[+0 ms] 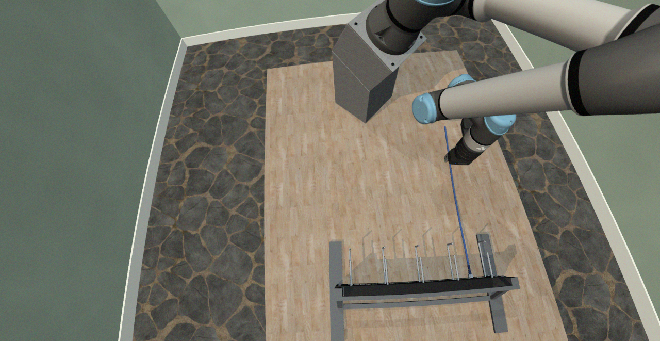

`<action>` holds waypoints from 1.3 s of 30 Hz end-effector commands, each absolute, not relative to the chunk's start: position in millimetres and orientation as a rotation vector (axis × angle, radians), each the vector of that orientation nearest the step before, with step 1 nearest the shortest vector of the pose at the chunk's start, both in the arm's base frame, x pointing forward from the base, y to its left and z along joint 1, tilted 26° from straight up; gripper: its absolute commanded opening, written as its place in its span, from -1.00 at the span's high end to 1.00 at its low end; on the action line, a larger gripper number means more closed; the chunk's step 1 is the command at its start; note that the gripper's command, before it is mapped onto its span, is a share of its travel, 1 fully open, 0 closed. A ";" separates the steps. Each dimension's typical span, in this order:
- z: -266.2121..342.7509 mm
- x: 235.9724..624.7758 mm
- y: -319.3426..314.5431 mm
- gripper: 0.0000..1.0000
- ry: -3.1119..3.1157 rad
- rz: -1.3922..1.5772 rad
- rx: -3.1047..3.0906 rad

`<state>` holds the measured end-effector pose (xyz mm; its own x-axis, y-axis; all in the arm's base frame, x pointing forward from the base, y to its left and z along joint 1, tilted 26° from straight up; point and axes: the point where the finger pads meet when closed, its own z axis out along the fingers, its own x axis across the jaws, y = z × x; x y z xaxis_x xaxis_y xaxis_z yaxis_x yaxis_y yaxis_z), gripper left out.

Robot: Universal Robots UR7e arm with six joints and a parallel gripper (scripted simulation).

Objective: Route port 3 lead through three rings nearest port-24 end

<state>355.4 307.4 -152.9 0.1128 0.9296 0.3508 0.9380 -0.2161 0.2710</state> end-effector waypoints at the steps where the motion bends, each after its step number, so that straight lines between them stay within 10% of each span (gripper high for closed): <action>1: -153.0 355.9 307.9 -0.34 -1.956 -0.712 -2.329; 39: -158.4 358.6 310.1 -0.34 -1.957 -0.714 -2.328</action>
